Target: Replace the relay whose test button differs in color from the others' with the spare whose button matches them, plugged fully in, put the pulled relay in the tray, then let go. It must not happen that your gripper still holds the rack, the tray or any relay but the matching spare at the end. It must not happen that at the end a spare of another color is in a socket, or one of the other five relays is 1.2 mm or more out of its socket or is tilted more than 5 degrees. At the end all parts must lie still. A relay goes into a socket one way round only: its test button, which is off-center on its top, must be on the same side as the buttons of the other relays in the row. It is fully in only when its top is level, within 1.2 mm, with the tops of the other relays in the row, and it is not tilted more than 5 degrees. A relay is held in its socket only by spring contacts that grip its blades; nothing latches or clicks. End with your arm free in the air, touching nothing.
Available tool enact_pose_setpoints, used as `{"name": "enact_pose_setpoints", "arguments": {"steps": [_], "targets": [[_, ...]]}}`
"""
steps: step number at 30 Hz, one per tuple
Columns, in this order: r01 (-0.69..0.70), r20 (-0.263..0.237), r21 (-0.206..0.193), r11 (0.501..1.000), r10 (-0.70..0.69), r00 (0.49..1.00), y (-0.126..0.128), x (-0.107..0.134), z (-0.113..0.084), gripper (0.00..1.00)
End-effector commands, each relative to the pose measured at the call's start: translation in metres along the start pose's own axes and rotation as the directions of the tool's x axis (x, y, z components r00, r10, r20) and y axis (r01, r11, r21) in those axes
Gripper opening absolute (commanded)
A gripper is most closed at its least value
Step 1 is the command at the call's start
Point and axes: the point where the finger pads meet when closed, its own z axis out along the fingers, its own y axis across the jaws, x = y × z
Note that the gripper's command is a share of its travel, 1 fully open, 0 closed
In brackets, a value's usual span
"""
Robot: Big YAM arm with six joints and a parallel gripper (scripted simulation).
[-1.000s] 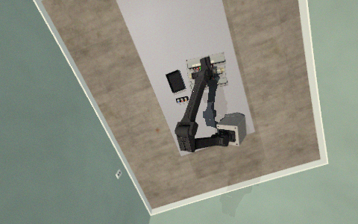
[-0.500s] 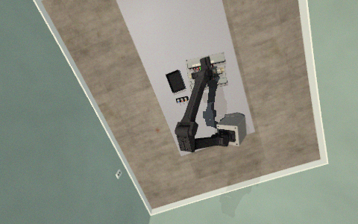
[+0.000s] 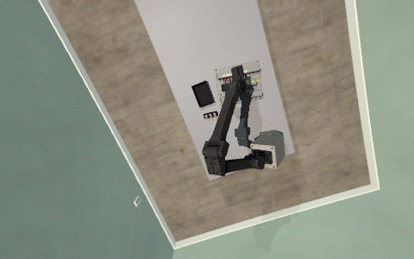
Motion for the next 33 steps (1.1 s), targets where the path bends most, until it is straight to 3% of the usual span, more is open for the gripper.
{"name": "enact_pose_setpoints", "arguments": {"steps": [1, 33], "targets": [[-0.002, 0.007, 0.028, 1.0, 0.002, 1.0, -0.008, 0.002, -0.018, 0.59], [0.01, 0.008, 0.047, 0.999, -0.01, 1.0, -0.016, 0.001, -0.023, 0.59]]}}
